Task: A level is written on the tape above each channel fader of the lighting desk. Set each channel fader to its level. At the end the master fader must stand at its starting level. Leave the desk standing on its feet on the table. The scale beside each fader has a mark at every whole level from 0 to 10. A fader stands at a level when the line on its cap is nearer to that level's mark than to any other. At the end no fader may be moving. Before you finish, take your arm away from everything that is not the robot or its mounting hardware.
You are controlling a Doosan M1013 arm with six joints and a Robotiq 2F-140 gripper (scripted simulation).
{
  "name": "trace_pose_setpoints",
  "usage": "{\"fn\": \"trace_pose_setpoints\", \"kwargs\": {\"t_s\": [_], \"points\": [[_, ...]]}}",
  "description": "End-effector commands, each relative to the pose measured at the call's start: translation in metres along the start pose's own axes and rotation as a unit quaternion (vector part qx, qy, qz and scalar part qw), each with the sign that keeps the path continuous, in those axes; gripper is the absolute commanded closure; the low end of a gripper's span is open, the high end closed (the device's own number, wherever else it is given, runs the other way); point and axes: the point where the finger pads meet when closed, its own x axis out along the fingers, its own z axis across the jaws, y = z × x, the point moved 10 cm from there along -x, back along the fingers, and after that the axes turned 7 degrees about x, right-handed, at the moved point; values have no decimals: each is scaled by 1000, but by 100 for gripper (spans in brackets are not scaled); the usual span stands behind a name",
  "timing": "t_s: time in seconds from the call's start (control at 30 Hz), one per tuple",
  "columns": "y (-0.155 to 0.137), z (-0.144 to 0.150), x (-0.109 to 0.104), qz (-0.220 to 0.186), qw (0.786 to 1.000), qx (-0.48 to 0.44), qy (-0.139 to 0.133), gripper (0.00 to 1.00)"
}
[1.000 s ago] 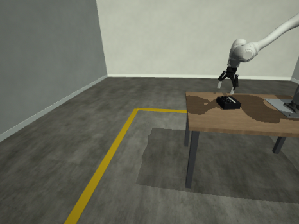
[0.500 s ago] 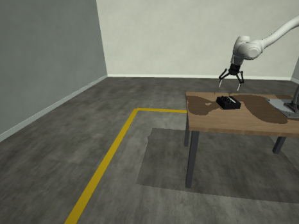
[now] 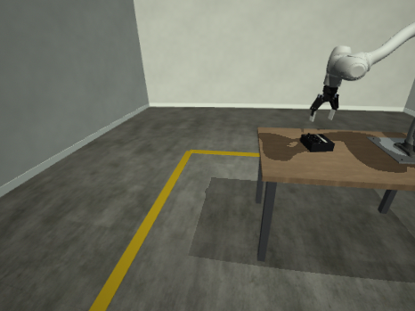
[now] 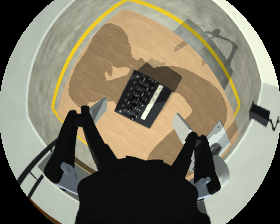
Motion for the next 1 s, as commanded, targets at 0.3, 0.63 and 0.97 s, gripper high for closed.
{"fn": "trace_pose_setpoints", "kwargs": {"t_s": [0.3, 0.63, 0.97], "points": [[3, 1, -4, -21, 937, -348, -5, 0], [8, -2, -4, -49, 844, -535, -1, 0], [8, -6, -1, -47, 805, -592, 5, 0]]}}
